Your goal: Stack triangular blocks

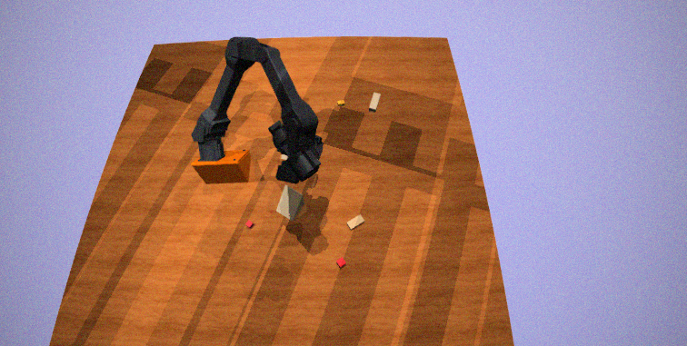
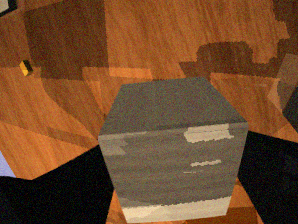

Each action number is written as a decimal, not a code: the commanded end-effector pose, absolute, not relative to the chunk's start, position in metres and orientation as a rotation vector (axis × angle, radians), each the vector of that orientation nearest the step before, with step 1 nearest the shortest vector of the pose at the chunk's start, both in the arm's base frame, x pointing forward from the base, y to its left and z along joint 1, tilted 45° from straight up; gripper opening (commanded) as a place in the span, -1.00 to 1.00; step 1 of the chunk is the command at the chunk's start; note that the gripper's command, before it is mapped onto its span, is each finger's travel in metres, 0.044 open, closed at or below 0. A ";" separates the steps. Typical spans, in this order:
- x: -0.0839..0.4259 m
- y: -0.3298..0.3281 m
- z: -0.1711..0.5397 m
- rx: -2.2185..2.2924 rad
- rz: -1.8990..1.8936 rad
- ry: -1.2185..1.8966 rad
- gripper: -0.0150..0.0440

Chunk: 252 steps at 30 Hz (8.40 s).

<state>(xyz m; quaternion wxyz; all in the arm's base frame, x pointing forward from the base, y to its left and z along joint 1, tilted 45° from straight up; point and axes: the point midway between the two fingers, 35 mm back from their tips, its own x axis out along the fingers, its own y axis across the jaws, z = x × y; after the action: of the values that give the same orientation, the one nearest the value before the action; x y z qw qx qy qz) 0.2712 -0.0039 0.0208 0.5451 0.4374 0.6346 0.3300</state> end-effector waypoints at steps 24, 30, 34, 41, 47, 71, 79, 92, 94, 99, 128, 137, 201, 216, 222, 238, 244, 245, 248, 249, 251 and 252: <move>0.272 -0.003 0.025 1.541 0.061 1.826 -0.49; 0.272 -0.003 0.026 1.652 -0.126 1.862 -0.49; 0.272 -0.003 0.026 1.726 -0.255 1.876 -0.49; 0.273 -0.003 0.027 1.852 -0.487 1.885 -0.49; 0.274 -0.003 0.028 1.958 -0.692 1.873 -0.49; 0.276 -0.020 0.022 2.179 -1.170 1.763 -0.49; 0.274 -0.055 0.007 2.171 -1.183 1.741 -0.49; 0.259 -0.112 -0.019 2.169 -1.200 1.731 -0.49; 0.256 -0.121 -0.023 2.169 -1.200 1.732 -0.49; 0.245 -0.141 -0.033 2.170 -1.199 1.738 -0.49; 0.225 -0.123 -0.090 2.181 -1.175 1.766 -0.49; 0.227 -0.099 -0.100 2.182 -1.173 1.768 -0.49; 0.232 -0.068 -0.111 2.185 -1.171 1.769 -0.49; 0.233 -0.061 -0.114 2.186 -1.170 1.770 -0.49; 0.233 -0.061 -0.114 2.186 -1.170 1.770 -0.49; 0.233 -0.060 -0.115 2.187 -1.173 1.775 -0.49; 0.233 -0.059 -0.115 2.187 -1.173 1.776 -0.49; 0.233 -0.059 -0.115 2.187 -1.173 1.776 -0.49; 0.233 -0.059 -0.115 2.187 -1.173 1.776 -0.49; 0.232 -0.059 -0.115 2.177 -1.170 1.778 -0.49; 0.232 -0.059 -0.115 2.177 -1.170 1.778 -0.49; 0.232 -0.059 -0.115 2.177 -1.170 1.778 -0.49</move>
<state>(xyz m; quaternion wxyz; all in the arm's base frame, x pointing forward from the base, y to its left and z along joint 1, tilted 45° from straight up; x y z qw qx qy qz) 0.2323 -0.0591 -0.1151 0.0483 0.7142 0.5833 -0.3839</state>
